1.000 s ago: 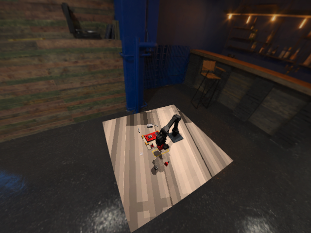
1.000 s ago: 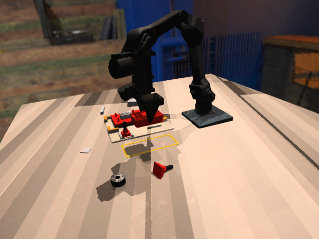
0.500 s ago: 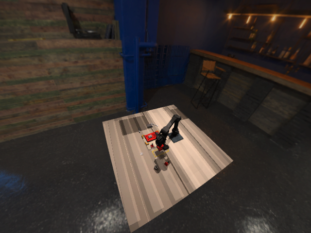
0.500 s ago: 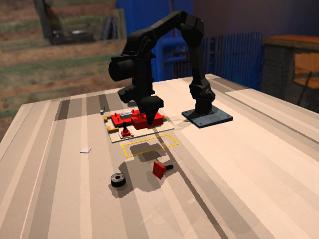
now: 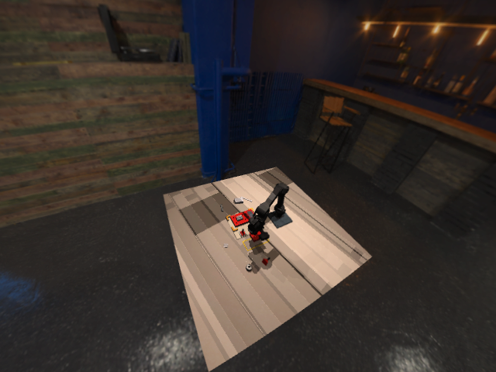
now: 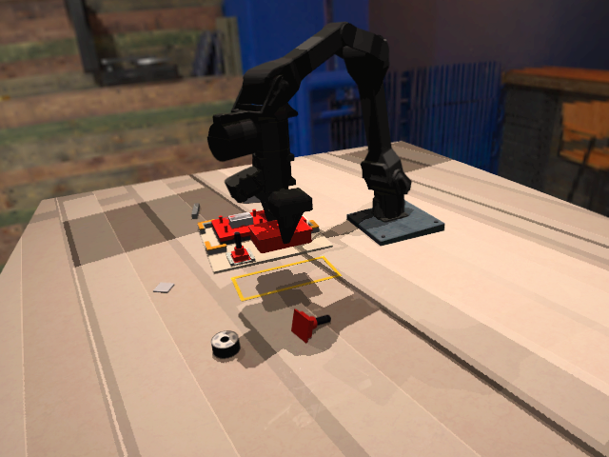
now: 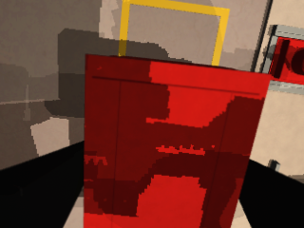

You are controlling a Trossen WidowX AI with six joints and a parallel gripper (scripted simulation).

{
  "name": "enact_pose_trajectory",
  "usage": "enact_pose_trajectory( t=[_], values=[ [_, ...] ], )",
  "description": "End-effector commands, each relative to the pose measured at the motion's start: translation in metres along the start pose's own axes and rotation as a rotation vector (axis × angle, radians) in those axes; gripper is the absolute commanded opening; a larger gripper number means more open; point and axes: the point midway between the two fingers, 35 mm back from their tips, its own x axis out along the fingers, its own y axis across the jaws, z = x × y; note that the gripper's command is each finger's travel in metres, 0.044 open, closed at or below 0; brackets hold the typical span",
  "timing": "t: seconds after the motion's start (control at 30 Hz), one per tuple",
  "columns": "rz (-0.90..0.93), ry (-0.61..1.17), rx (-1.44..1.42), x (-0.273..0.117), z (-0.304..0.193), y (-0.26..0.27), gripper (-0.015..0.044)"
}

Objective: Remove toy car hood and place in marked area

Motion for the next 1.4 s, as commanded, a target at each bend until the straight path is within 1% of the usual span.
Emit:
enact_pose_trajectory(
  t=[0.0,1.37],
  values=[
    [-0.007,0.006,0.006,0.005,-0.001,-0.001,0.0000],
    [-0.007,0.006,0.006,0.028,-0.001,-0.001,0.0000]
  ],
)
